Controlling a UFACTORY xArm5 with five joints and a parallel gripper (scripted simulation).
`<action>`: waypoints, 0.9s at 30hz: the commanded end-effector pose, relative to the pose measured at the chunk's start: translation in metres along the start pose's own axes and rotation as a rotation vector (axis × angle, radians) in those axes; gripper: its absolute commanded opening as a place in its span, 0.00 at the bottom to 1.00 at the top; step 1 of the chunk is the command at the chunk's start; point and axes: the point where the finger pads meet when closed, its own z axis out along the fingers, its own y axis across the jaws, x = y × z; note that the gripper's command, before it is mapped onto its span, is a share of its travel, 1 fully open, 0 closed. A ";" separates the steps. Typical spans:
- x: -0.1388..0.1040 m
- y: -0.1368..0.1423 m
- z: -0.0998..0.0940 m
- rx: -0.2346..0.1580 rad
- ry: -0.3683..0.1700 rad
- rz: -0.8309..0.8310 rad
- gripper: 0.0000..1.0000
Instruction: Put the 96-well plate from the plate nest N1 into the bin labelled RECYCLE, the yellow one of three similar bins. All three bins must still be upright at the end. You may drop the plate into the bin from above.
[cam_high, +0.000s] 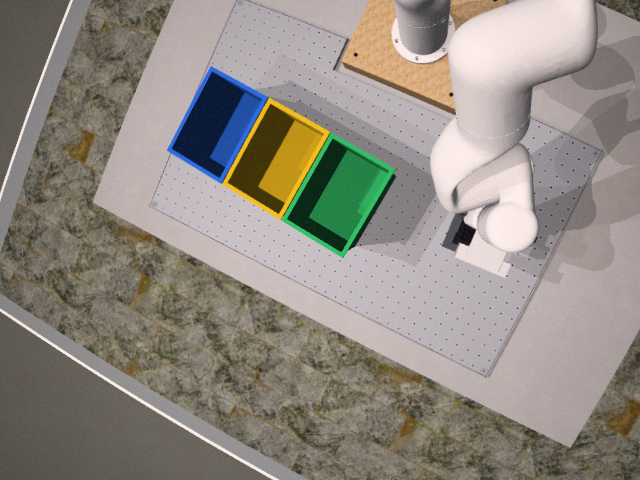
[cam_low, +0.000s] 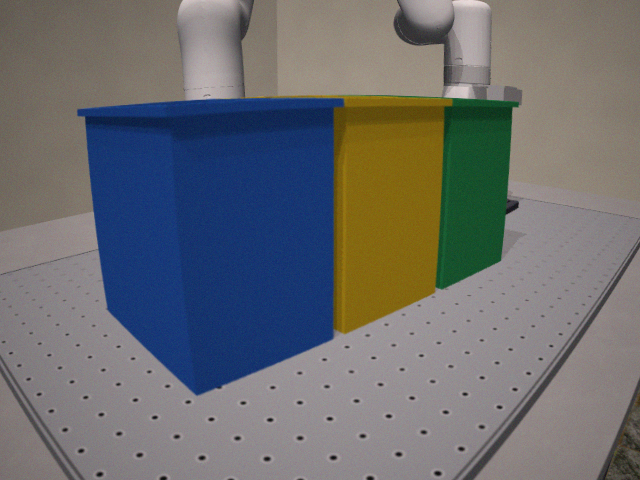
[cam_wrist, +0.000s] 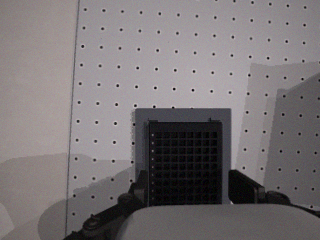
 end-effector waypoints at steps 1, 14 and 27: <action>0.001 -0.001 0.002 0.002 0.003 0.000 1.00; 0.001 -0.001 0.009 0.002 0.003 0.000 1.00; 0.001 -0.001 0.016 0.002 0.003 0.000 1.00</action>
